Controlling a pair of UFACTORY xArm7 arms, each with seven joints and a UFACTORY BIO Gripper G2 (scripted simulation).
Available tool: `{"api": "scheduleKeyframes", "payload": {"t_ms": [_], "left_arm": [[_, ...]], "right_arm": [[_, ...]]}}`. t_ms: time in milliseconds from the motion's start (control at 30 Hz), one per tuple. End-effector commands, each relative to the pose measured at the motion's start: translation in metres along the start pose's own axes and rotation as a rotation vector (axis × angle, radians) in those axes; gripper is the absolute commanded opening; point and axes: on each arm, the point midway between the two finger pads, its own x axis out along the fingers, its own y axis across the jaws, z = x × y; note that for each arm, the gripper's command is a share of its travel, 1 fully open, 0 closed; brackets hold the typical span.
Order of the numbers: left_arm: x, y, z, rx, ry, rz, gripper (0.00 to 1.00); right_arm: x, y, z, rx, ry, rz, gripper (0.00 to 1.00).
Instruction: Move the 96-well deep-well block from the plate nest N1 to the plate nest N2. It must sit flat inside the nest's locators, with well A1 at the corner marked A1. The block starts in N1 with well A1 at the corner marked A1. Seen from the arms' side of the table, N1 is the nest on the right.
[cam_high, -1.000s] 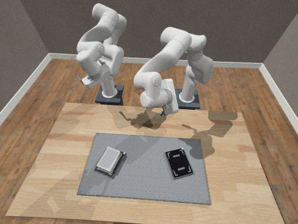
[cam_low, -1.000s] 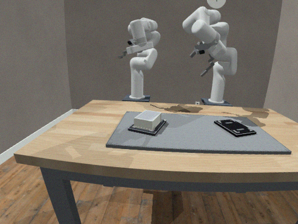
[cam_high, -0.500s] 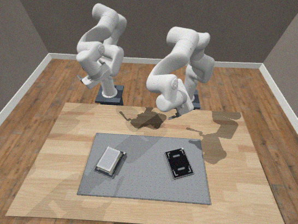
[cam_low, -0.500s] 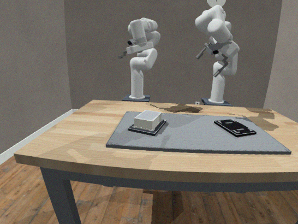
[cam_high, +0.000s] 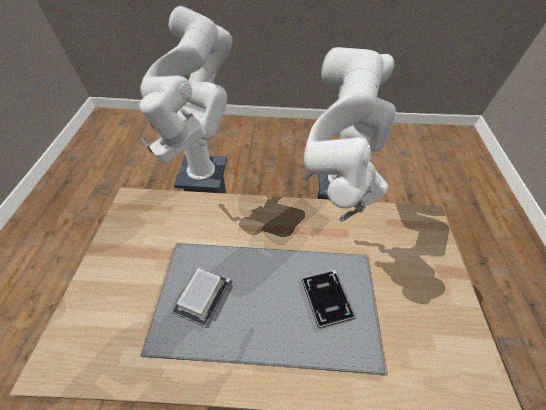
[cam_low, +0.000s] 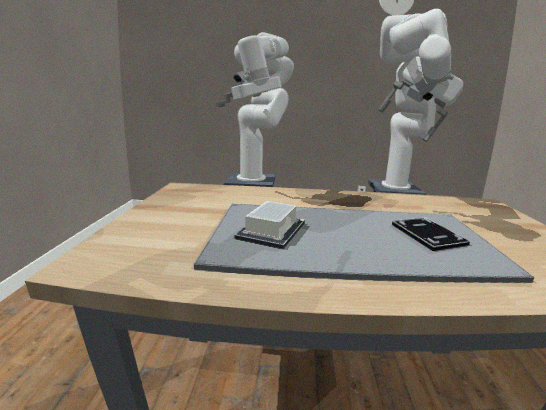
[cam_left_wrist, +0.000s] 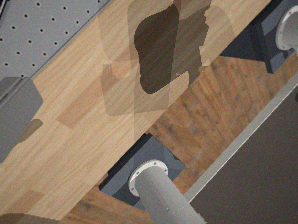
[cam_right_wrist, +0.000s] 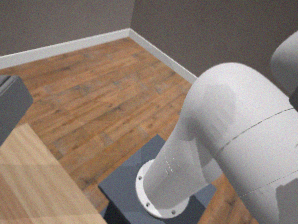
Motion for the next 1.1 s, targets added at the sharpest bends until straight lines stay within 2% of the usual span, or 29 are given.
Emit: {"api": "scheduleKeyframes", "payload": {"t_ms": [0, 67, 567, 633, 1067], "left_arm": [[-0.019, 0.024, -0.014, -0.102, -0.050, 0.086, 1.00], [-0.019, 0.024, -0.014, -0.102, -0.050, 0.086, 1.00], [-0.074, 0.081, -0.082, -0.448, -0.139, 0.316, 1.00], [-0.074, 0.081, -0.082, -0.448, -0.139, 0.316, 1.00], [-0.112, 0.104, -0.155, -0.756, -0.168, 0.470, 1.00]], "right_arm": [[-0.001, 0.000, 0.001, 0.002, 0.003, 0.001, 1.00], [-0.001, 0.000, 0.001, 0.002, 0.003, 0.001, 1.00], [-0.001, 0.000, 0.001, 0.002, 0.003, 0.001, 1.00], [-0.001, 0.000, 0.001, 0.002, 0.003, 0.001, 1.00], [-0.001, 0.000, 0.001, 0.002, 0.003, 0.001, 1.00]]}}
